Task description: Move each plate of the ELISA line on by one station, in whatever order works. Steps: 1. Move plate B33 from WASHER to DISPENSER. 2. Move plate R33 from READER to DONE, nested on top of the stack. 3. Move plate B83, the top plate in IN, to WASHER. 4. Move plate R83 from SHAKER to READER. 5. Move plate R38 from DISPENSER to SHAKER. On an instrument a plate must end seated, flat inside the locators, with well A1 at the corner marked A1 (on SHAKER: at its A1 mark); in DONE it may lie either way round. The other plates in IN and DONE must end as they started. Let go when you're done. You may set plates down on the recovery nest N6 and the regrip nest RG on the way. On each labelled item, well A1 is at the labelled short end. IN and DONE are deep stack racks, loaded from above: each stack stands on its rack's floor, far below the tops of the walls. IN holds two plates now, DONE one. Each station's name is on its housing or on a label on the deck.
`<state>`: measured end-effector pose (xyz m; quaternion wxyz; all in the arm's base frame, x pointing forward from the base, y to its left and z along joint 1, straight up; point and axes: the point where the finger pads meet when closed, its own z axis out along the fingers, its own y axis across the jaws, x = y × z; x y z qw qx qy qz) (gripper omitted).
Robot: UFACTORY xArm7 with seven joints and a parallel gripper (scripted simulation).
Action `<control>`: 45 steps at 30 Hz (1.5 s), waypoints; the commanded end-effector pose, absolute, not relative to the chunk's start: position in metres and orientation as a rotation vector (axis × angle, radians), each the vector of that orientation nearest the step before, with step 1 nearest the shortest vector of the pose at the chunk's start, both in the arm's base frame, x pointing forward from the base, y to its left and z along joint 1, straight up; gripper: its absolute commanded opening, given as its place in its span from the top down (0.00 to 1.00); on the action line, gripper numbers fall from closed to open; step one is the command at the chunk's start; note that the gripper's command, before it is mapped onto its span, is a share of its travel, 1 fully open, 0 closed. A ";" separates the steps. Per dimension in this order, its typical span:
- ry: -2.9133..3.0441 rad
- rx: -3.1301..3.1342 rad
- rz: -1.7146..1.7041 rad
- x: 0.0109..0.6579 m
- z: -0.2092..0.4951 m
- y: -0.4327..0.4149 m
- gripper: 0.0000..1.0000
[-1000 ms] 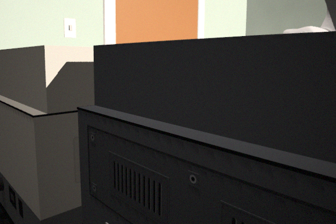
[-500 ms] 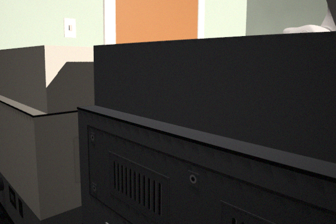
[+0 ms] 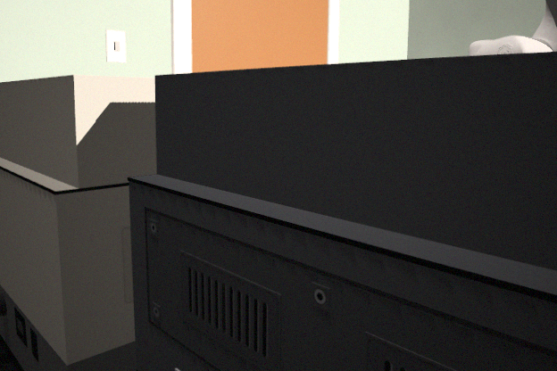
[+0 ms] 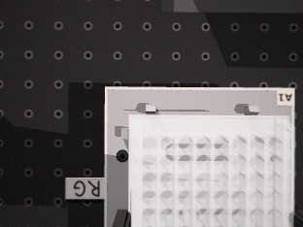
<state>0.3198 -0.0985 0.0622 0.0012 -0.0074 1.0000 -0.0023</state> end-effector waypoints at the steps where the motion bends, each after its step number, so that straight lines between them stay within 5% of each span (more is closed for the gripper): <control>1: 3.136 -0.023 -0.009 0.321 0.067 -0.099 1.00; 45: 3.136 -0.023 -0.009 0.321 0.118 -0.098 1.00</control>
